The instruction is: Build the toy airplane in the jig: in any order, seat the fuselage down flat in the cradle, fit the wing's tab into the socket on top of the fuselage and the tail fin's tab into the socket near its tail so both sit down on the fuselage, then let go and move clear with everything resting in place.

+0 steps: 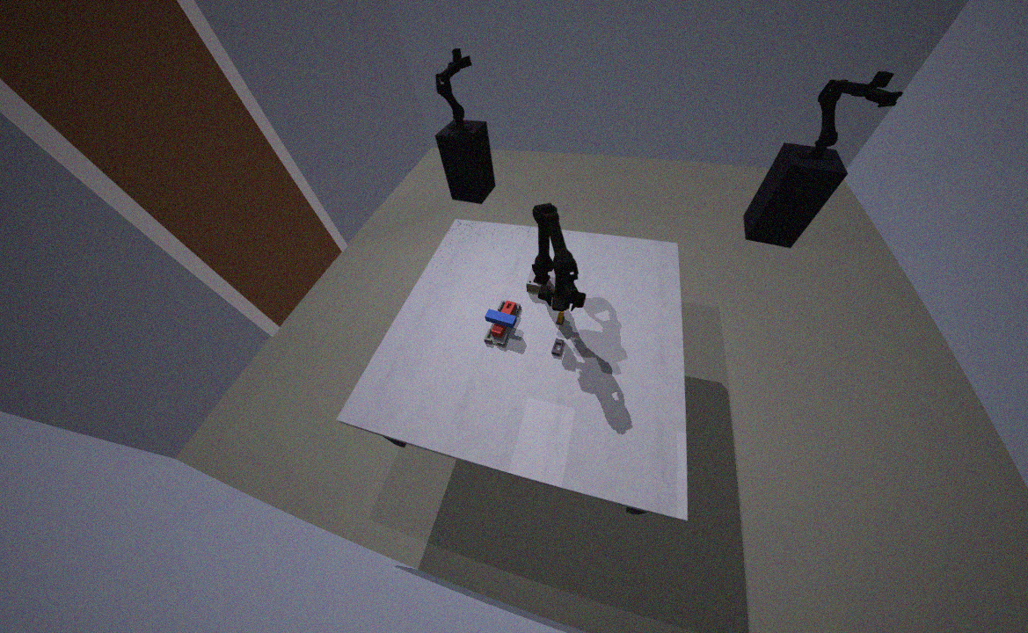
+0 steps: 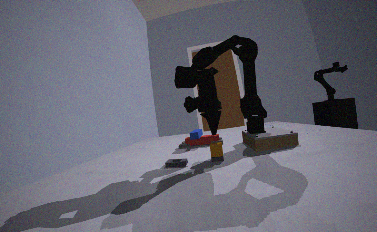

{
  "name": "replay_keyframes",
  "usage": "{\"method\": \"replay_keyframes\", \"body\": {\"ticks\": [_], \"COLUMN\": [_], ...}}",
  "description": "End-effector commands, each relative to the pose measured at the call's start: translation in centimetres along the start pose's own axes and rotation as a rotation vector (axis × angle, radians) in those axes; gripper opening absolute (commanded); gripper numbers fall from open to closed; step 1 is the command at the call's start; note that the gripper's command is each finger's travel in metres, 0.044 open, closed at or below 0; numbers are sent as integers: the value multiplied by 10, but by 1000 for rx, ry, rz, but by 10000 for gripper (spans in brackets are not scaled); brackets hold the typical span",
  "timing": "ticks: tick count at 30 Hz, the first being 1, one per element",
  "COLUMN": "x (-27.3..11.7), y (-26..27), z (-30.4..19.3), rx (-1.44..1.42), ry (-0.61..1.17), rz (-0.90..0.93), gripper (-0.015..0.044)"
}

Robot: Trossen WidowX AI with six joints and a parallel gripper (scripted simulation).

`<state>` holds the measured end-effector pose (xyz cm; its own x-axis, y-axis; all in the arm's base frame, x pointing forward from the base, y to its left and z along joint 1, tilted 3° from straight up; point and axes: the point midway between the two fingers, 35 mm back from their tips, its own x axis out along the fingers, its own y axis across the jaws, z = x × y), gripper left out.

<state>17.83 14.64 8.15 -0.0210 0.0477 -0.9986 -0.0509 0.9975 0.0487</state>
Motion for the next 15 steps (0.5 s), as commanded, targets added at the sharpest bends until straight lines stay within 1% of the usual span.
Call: {"method": "replay_keyframes", "body": {"ticks": [1,4,15], "x": [8,21,33], "y": [0,0,1], "z": [-1,-1,0], "rx": [5,5,5], "ry": [-3,-3,-3], "rz": [5,5,5], "gripper": [440,440,440]}}
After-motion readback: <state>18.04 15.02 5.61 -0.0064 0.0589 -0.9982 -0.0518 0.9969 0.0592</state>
